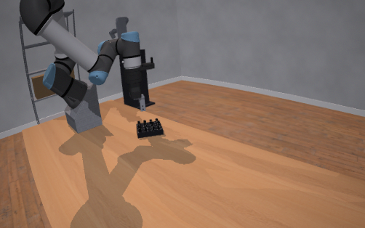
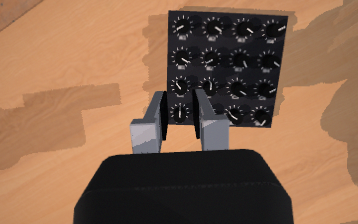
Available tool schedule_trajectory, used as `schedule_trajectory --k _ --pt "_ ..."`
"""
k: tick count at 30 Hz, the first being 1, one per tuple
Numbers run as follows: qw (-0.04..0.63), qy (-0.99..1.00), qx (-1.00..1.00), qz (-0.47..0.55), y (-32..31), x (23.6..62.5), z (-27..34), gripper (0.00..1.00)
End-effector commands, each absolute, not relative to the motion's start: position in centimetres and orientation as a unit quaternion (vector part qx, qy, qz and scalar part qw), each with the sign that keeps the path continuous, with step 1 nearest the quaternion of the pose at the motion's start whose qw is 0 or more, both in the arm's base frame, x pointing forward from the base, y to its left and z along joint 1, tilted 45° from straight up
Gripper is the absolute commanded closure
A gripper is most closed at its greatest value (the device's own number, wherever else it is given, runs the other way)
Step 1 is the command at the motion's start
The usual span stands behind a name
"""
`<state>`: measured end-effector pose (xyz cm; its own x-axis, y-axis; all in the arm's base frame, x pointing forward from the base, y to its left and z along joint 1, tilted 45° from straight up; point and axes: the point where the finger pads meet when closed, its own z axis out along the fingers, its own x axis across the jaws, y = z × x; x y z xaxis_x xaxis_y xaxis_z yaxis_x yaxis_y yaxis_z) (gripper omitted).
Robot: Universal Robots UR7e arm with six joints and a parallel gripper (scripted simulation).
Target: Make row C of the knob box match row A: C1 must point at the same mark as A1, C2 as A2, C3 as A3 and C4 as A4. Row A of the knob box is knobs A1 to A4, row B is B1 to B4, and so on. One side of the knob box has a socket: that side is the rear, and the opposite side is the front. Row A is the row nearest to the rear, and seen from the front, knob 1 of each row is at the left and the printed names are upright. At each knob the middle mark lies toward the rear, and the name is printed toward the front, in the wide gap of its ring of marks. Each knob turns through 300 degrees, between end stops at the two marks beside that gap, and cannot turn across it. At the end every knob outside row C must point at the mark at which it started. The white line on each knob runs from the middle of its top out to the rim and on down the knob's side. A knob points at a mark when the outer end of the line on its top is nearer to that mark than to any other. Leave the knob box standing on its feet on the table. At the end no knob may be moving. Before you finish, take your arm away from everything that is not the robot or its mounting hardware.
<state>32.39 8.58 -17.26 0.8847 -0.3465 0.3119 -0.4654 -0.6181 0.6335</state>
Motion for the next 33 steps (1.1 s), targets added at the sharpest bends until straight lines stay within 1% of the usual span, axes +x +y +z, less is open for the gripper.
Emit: schedule_trajectory --k 1,33 --pt "0.373 -0.227 0.896 0.081 8.73 32.56 -17.19 0.54" --pt "0.373 -0.227 0.896 0.079 8.46 32.45 -17.43 0.54"
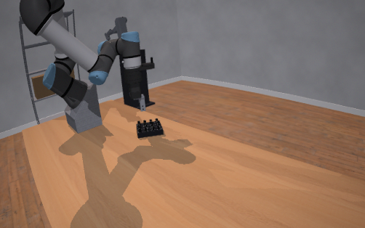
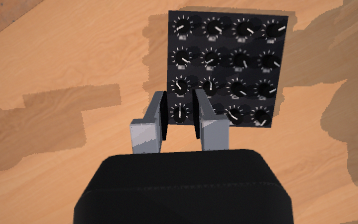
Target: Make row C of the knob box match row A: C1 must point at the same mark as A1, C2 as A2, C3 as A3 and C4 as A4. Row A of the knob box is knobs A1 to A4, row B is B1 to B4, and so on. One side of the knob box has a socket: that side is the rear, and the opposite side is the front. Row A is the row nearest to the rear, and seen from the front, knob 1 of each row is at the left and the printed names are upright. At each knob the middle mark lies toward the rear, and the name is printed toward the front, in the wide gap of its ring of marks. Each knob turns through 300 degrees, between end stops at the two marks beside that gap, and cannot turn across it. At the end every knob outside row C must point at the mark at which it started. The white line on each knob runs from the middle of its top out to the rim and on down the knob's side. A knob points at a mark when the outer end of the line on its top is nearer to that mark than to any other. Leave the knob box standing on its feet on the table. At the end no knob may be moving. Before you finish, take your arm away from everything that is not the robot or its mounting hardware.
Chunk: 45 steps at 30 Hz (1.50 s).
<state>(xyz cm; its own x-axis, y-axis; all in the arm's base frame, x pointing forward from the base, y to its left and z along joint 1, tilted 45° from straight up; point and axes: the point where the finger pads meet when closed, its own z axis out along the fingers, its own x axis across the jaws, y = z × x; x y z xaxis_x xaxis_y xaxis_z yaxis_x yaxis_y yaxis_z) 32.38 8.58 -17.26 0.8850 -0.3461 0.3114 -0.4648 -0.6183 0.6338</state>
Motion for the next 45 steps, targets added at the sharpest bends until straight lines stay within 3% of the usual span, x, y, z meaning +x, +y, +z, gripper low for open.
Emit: schedule_trajectory --k 1,45 --pt "0.374 -0.227 0.896 0.079 8.4 32.4 -17.5 0.54" --pt "0.374 -0.226 0.896 0.078 5.6 32.3 -20.3 0.54"
